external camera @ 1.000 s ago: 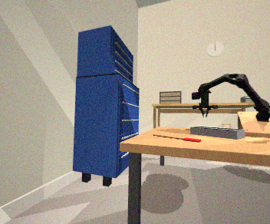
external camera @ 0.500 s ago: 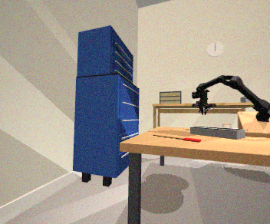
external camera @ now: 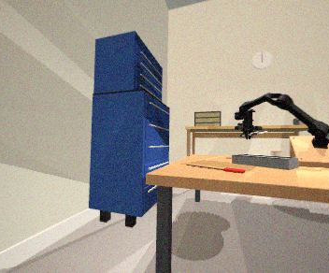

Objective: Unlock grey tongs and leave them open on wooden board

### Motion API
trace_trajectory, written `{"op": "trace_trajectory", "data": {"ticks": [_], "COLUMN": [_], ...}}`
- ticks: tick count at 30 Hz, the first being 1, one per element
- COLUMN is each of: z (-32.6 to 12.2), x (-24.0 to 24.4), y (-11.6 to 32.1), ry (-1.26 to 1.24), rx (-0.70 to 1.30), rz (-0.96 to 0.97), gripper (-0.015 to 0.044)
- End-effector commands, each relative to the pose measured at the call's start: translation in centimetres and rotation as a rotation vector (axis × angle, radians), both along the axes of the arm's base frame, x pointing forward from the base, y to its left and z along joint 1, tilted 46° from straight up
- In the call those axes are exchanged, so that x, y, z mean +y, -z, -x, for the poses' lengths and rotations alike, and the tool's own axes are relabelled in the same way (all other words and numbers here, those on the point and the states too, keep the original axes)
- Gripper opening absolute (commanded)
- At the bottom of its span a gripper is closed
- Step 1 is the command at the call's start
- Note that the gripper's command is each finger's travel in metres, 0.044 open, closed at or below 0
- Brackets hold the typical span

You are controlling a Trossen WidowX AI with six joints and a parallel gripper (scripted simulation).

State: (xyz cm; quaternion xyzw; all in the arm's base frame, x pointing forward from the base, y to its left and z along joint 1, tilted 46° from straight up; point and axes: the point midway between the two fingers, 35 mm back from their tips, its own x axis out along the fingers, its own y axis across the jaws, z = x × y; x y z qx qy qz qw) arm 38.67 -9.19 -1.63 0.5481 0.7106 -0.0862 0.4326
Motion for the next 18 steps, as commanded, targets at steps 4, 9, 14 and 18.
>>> {"op": "trace_trajectory", "data": {"ticks": [4,9,14,18], "z": [0.6,1.2,2.0,2.8], "x": [-3.1,-5.2,-7.1,-8.5], "y": [2.6,4.4,6.3,7.8], "ry": [-0.113,-0.202,-0.292,-0.364], "rx": [-0.111,-0.199,-0.287,-0.357], "rz": [0.004,0.003,0.001,-0.003], "gripper": [-0.015,-0.015,-0.015,-0.015]}}
